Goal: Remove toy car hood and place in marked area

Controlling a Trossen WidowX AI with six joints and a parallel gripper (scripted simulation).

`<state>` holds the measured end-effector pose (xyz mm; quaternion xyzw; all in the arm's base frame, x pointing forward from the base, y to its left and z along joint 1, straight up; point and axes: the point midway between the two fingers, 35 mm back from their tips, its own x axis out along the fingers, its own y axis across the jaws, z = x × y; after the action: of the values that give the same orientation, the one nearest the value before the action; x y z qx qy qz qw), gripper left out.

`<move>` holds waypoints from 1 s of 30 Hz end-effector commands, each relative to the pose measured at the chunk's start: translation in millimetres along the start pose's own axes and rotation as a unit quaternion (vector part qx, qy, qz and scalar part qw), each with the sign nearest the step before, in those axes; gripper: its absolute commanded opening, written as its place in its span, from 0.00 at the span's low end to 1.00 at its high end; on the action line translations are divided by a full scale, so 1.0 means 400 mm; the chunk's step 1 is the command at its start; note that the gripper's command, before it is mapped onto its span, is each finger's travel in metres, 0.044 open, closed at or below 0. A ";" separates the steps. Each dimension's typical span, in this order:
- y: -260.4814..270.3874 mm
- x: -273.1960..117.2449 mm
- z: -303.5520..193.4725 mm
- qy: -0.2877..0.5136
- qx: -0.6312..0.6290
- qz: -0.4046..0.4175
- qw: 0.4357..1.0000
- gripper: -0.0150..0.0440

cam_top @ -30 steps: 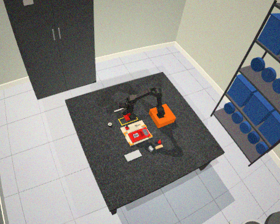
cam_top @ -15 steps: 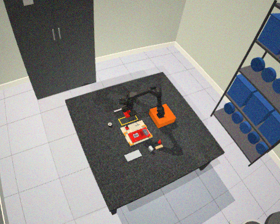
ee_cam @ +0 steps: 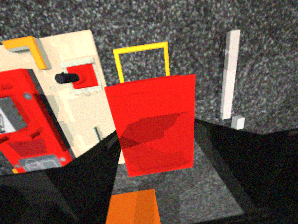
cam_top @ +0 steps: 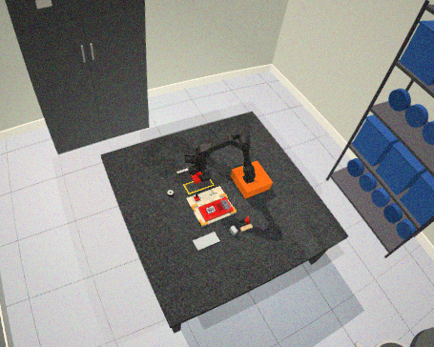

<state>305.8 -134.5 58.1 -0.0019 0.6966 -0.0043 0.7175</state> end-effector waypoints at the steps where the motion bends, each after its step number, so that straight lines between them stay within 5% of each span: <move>1: -0.001 0.014 -0.001 0.002 -0.002 0.000 1.000 0.25; 30: -0.002 0.079 0.000 0.002 -0.002 0.000 1.000 0.25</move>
<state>307.4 -135.3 31.4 -0.0019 0.6965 -0.0044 0.7176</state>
